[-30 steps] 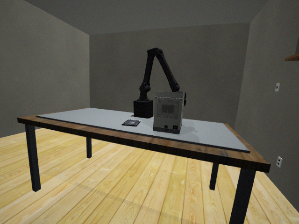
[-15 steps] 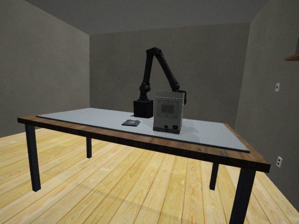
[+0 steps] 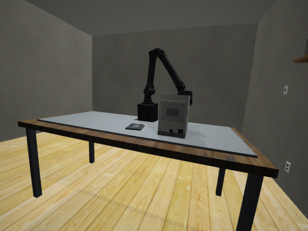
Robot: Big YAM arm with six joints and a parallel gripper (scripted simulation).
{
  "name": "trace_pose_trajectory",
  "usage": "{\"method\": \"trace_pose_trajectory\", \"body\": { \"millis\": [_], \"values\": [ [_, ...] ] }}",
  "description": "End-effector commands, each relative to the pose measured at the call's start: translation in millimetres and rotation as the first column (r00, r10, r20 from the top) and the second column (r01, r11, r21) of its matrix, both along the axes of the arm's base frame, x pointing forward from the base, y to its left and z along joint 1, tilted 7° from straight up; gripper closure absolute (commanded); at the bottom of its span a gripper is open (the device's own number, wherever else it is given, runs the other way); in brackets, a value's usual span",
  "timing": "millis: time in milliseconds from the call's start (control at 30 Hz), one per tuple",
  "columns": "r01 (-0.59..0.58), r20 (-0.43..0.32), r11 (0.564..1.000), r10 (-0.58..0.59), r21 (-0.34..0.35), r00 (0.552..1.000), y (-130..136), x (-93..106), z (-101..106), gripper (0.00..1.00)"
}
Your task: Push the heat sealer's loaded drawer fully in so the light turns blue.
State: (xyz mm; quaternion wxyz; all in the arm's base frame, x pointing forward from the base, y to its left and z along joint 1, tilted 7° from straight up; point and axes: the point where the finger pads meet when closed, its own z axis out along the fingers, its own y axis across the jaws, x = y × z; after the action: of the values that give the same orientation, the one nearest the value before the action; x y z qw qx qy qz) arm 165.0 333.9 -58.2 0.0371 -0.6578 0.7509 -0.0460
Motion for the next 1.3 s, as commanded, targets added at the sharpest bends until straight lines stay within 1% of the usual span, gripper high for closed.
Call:
{"method": "trace_pose_trajectory", "body": {
  "millis": [0, 33, 100, 133, 200, 233, 367, 467, 500, 567, 600, 667, 700, 800, 833, 867, 900, 967, 1000, 1100, 1167, 1233, 1267],
  "values": [
    [-0.006, 0.002, 1.000, 0.006, 0.001, 1.000, 8.2, -3.7, 9.1, 0.55],
    [-0.006, 0.005, 1.000, 0.006, 0.009, 1.000, 8.7, -3.8, 14.0, 0.55],
    [-0.006, 0.005, 1.000, 0.006, 0.009, 1.000, 8.7, -3.8, 14.0, 0.55],
    [-0.008, 0.000, 1.000, 0.008, -0.006, 1.000, 8.2, -4.2, 9.7, 0.55],
    [-0.006, 0.012, 1.000, 0.006, 0.024, 1.000, 17.5, -0.8, 23.1, 0.55],
    [-0.006, 0.014, 1.000, 0.006, 0.029, 1.000, 19.7, -0.2, 26.4, 0.55],
    [-0.006, 0.013, 1.000, 0.006, 0.027, 1.000, 19.7, -1.0, 32.5, 0.55],
    [-0.006, 0.005, 1.000, 0.006, 0.009, 1.000, 14.0, -4.0, 31.0, 0.55],
    [-0.006, 0.006, 1.000, 0.006, 0.011, 1.000, 10.7, -5.5, 34.4, 0.55],
    [-0.006, 0.012, 1.000, 0.006, 0.024, 1.000, 17.1, -3.4, 42.1, 0.55],
    [-0.008, 0.006, 1.000, 0.007, 0.011, 1.000, 15.1, -4.2, 36.8, 0.55],
    [-0.008, 0.006, 1.000, 0.007, 0.011, 1.000, 15.1, -4.2, 36.8, 0.55],
    [-0.010, -0.003, 1.000, 0.010, -0.013, 1.000, 9.6, -6.3, 28.2, 0.55],
    [-0.009, -0.003, 1.000, 0.009, -0.013, 1.000, 9.6, -6.2, 28.2, 0.55],
    [-0.005, 0.029, 1.000, 0.006, -0.024, 1.000, -0.4, -14.0, 19.6, 0.70],
    [-0.005, 0.065, 1.000, 0.006, -0.021, 0.998, 1.2, -17.4, 21.2, 0.70],
    [-0.005, 0.096, 1.000, 0.008, -0.029, 0.995, 0.8, -21.5, 18.6, 0.70],
    [-0.004, 0.161, 0.999, 0.011, -0.040, 0.987, 0.3, -22.0, 17.4, 0.70],
    [-0.004, 0.168, 0.999, 0.011, -0.041, 0.986, 0.3, -22.1, 17.4, 0.70],
    [-0.002, 0.265, 0.999, 0.016, -0.053, 0.964, 1.5, -33.7, 14.5, 0.70],
    [0.000, 0.328, 0.998, 0.020, -0.061, 0.944, 1.8, -37.9, 13.4, 0.70],
    [0.000, 0.328, 0.998, 0.020, -0.061, 0.944, 1.8, -37.9, 13.4, 0.70],
    [0.001, 0.359, 0.998, 0.023, -0.066, 0.933, 9.1, -40.9, 17.5, 0.70]
  ]
}}
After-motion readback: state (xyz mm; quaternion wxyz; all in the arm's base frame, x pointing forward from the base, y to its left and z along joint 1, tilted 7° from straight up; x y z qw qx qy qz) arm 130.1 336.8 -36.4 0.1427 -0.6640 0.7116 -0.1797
